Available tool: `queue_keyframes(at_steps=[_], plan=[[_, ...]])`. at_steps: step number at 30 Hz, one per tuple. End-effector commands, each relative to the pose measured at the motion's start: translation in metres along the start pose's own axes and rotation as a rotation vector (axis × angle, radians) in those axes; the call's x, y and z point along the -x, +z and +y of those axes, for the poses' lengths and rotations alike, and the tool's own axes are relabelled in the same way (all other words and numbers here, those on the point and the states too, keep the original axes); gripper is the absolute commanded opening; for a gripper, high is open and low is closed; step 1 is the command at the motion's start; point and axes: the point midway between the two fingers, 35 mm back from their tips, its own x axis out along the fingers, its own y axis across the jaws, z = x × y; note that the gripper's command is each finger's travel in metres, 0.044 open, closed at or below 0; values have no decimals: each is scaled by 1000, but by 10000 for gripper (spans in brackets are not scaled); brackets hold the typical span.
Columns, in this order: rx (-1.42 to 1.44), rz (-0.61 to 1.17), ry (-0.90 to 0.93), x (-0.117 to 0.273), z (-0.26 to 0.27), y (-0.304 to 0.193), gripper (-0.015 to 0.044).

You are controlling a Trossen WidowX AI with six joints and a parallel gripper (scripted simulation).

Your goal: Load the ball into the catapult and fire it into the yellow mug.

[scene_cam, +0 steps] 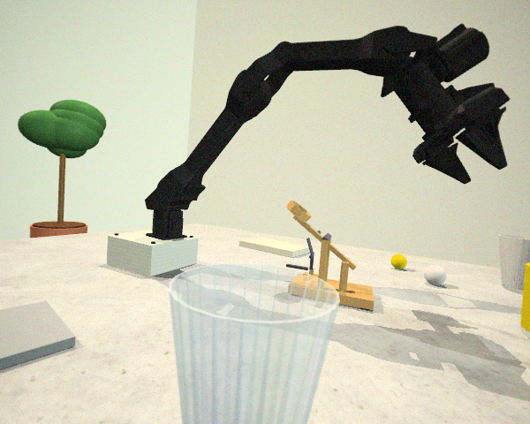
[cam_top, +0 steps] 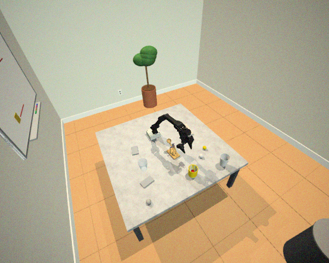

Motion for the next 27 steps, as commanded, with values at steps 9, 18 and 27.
queue_keyframes(at_steps=[9,18,27], plan=[[-163,-171,5,15,-45,40,440],[-163,-170,5,15,-44,40,440],[-163,-170,5,15,-44,40,440]])
